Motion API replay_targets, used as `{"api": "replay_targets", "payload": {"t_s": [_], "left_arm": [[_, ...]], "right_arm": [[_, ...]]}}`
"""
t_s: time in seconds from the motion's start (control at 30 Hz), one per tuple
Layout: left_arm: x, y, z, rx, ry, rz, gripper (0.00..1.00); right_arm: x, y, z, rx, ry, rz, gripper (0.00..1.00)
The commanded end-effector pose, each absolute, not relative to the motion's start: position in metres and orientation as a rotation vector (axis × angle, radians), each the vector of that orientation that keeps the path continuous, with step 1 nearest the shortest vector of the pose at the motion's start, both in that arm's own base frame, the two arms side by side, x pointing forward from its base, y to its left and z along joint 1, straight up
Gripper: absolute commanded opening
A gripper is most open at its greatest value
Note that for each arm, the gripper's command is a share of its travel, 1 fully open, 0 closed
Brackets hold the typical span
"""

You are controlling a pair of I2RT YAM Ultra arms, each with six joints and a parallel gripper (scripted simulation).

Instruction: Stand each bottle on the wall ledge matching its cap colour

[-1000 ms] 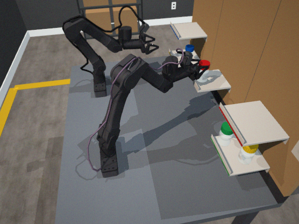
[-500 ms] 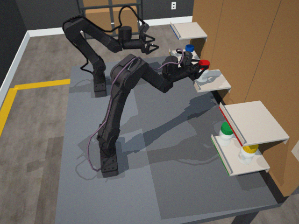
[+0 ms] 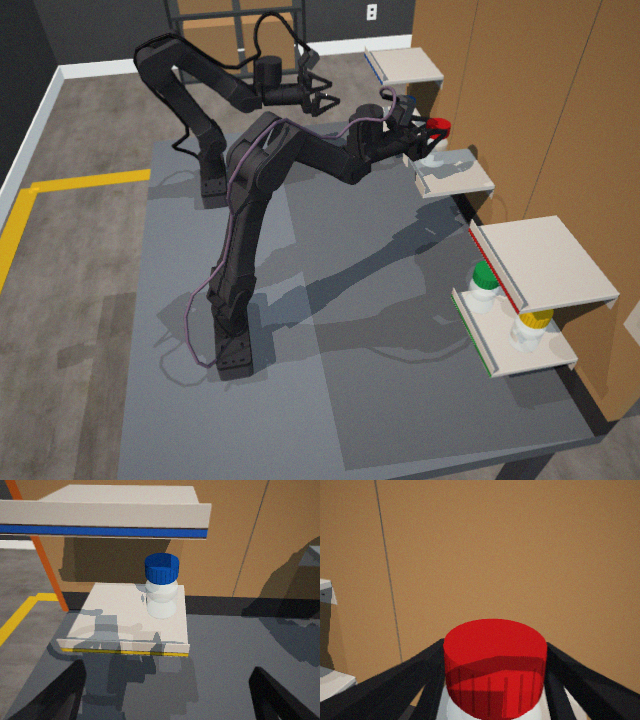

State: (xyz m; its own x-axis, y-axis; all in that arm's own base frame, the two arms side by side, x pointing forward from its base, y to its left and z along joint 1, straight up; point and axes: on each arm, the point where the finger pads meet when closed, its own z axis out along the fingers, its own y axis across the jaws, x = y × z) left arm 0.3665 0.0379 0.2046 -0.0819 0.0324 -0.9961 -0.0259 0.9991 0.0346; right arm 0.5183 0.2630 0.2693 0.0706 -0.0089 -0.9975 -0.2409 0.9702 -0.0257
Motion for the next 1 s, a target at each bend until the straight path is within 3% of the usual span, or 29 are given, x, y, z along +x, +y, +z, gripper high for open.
{"api": "replay_targets", "payload": {"t_s": [0.0, 0.33, 0.67, 0.97], "left_arm": [[0.368, 0.037, 0.209, 0.006, 1.637, 0.05, 1.0], [0.368, 0.037, 0.209, 0.006, 1.637, 0.05, 1.0], [0.368, 0.037, 0.209, 0.006, 1.637, 0.05, 1.0], [0.368, 0.037, 0.209, 0.006, 1.637, 0.05, 1.0]], "right_arm": [[0.517, 0.262, 0.346, -0.168, 1.403, 0.214, 0.49], [0.519, 0.263, 0.355, -0.171, 1.411, 0.212, 0.49], [0.491, 0.269, 0.398, -0.154, 1.286, 0.282, 0.49], [0.462, 0.257, 0.393, -0.144, 1.291, 0.265, 0.49]]}}
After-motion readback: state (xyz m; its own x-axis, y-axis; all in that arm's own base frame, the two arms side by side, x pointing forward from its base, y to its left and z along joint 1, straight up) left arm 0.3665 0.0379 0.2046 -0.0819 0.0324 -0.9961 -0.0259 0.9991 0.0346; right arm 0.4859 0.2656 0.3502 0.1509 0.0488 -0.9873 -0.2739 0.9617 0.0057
